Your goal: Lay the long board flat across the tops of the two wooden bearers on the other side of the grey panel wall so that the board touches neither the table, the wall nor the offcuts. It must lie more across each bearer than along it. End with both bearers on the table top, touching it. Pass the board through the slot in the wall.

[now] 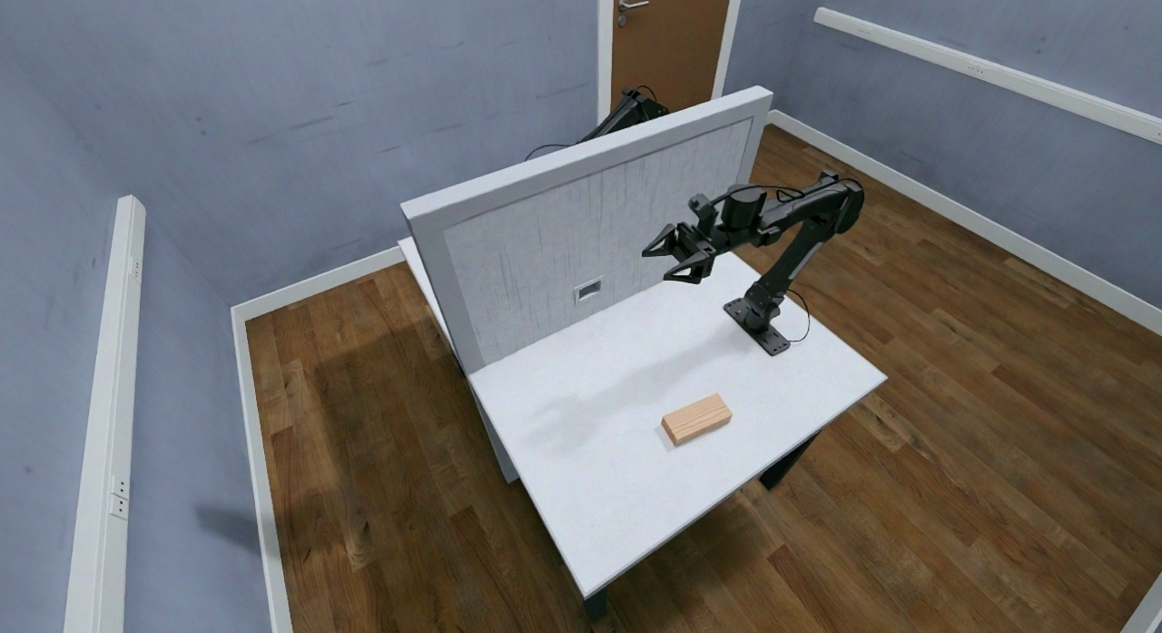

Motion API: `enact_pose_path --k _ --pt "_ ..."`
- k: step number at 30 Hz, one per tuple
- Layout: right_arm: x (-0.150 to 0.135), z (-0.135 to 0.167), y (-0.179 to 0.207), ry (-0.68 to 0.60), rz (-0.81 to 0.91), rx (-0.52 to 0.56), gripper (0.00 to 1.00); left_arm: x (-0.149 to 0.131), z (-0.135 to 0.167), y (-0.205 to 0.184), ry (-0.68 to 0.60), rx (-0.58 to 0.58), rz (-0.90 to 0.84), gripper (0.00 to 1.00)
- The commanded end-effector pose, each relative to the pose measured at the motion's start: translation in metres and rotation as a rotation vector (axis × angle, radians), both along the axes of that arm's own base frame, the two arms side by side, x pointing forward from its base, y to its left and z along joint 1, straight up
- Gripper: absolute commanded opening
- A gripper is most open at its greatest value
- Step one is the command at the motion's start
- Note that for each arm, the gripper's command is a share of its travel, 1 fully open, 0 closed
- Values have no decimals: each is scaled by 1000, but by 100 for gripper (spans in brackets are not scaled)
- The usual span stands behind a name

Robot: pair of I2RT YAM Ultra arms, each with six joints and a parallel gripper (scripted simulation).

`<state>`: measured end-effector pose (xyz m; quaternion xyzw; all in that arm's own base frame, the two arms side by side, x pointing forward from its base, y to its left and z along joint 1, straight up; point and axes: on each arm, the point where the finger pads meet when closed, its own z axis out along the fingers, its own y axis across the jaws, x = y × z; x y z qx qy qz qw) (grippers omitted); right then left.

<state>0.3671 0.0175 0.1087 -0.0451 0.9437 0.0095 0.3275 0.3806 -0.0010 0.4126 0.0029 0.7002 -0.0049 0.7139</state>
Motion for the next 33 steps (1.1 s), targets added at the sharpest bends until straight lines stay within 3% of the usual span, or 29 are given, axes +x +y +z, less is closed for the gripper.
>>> enact_pose_path --k 1,5,6,21,27,31,33 --pt "21 41 2 -137 10 17 0 -5 18 2 -35 -7 1 73" --pt "19 30 1 -105 6 18 0 -5 18 2 -35 -7 1 73" --pt "20 40 -1 -131 2 18 0 -5 18 2 -35 -7 1 73" --pt "17 36 4 -107 17 20 0 -5 18 2 -35 -7 1 73" --pt "12 -1 3 -45 15 17 0 -5 18 2 -35 -7 1 73" --pt "15 16 2 -110 14 19 0 -5 18 2 -35 -7 1 73" --pt "17 -5 2 -67 12 18 0 -5 18 2 -35 -7 1 73"
